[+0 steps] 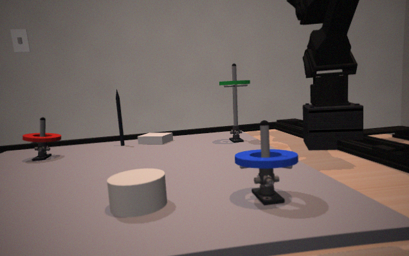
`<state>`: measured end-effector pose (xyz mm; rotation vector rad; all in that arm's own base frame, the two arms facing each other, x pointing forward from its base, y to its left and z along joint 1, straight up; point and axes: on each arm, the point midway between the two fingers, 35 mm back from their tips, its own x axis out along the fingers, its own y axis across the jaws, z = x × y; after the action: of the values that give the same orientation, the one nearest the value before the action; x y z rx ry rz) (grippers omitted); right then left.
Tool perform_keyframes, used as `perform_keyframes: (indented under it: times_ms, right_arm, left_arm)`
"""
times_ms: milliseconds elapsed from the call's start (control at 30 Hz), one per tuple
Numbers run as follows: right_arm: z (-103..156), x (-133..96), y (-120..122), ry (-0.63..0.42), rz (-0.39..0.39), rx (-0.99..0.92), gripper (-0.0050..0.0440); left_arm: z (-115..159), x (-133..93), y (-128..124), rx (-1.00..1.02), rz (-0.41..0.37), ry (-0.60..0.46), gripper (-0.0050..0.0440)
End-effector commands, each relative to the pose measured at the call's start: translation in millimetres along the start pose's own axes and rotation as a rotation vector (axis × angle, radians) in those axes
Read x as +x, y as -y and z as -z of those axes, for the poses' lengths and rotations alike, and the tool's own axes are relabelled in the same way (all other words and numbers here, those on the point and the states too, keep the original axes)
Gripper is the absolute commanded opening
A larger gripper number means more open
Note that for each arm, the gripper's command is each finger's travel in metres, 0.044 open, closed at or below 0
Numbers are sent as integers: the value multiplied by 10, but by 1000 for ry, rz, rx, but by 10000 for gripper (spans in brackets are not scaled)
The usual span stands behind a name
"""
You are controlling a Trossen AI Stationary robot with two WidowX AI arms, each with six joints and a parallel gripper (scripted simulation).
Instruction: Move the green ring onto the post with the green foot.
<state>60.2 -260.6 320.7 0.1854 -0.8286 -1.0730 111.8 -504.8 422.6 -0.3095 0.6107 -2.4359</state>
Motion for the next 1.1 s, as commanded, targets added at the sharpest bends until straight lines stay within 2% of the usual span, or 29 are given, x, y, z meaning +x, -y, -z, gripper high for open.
perform_keyframes:
  times_ms: [0, 567, 633, 800, 1033, 1067]
  right_arm:
    - [0, 0, 0, 0, 0, 0, 400]
    - [22, 6, -10, -9, -2, 5, 400]
    - [199, 48, -97, -82, -15, 46, 400]
    - [867, 58, -524, -369, -73, 175, 400]
    - [1590, -279, -1204, -739, -164, 272, 400]
    - [1590, -279, -1204, -739, -164, 272, 400]
  left_arm:
    - [0, 0, 0, 0, 0, 0, 400]
    - [-9, -16, 0, 2, -5, 5, 400]
    - [-78, -143, -3, 18, -48, 44, 400]
    - [-289, -648, 10, 80, -218, 185, 400]
    - [-440, -1316, 88, 163, -453, 341, 400]
    - [-440, -1316, 88, 163, -453, 341, 400]
